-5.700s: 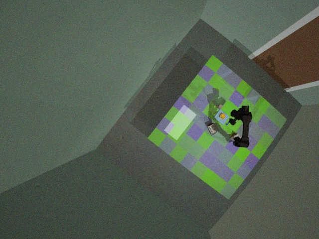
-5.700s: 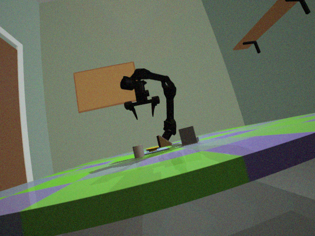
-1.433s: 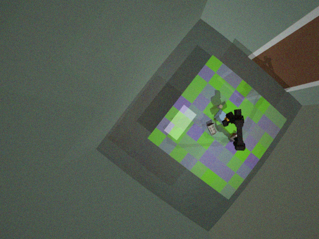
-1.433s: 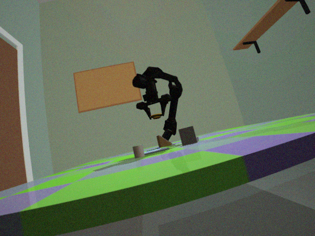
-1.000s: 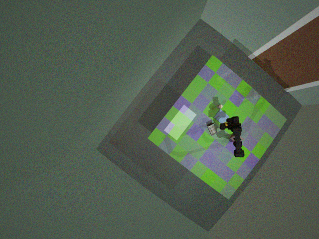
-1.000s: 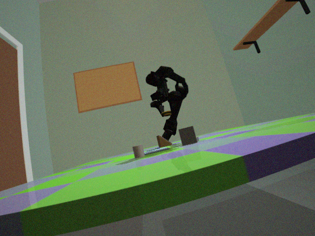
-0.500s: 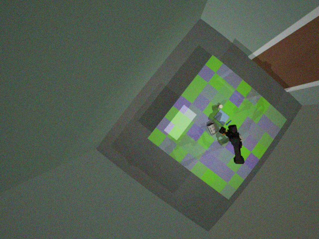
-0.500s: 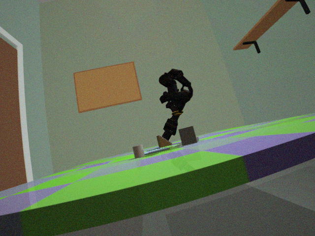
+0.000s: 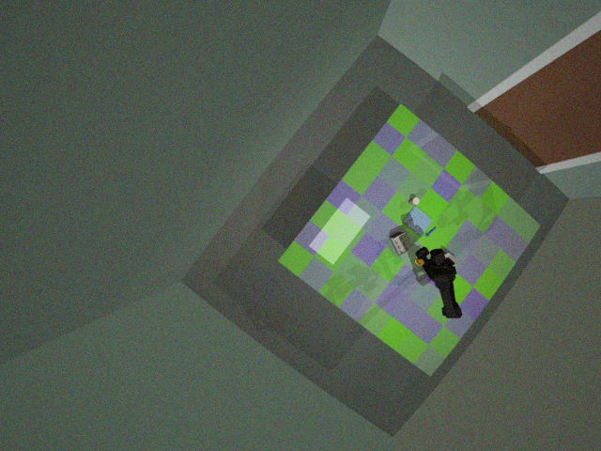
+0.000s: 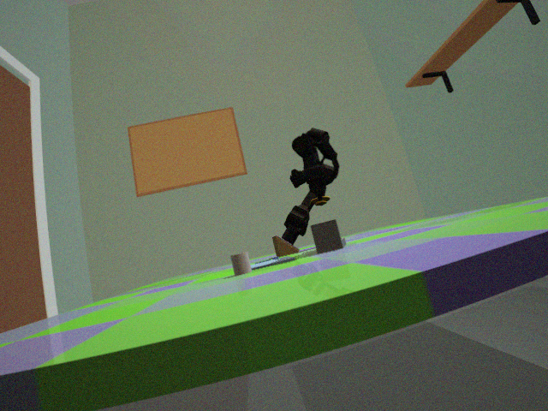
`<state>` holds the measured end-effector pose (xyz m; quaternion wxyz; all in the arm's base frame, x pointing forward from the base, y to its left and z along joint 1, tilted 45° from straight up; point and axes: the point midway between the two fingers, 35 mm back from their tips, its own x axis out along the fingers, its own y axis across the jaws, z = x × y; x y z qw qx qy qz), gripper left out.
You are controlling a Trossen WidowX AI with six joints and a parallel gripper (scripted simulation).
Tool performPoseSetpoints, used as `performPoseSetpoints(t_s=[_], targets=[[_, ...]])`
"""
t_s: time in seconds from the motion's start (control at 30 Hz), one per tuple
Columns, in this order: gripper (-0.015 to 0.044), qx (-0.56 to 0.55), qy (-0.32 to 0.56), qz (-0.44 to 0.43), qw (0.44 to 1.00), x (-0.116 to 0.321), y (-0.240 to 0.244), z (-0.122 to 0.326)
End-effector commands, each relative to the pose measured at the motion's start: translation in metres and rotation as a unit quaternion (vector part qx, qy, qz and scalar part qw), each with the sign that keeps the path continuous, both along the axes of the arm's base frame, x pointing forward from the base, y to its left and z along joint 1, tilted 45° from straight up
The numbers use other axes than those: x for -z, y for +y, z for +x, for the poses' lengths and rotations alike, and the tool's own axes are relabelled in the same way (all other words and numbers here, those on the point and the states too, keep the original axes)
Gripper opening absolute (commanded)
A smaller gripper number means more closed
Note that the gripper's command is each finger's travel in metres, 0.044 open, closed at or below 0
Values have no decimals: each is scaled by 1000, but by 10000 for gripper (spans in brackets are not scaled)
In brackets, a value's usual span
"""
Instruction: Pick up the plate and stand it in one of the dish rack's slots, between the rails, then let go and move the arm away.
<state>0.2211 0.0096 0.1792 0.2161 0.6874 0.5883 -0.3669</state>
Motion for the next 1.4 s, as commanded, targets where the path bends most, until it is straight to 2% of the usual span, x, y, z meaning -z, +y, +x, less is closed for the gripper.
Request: performPoseSetpoints(t_s=[0.0, 0.23, 0.77, 1.37], targets=[[0, 26, 20, 4, 999, -2, 5, -6], [0, 20, 21, -2, 1000, 0, 6, -6], [0, -97, 14, -154, 983, 44, 19, -21], [0, -202, -42, -313, 927, 78, 26, -26]])
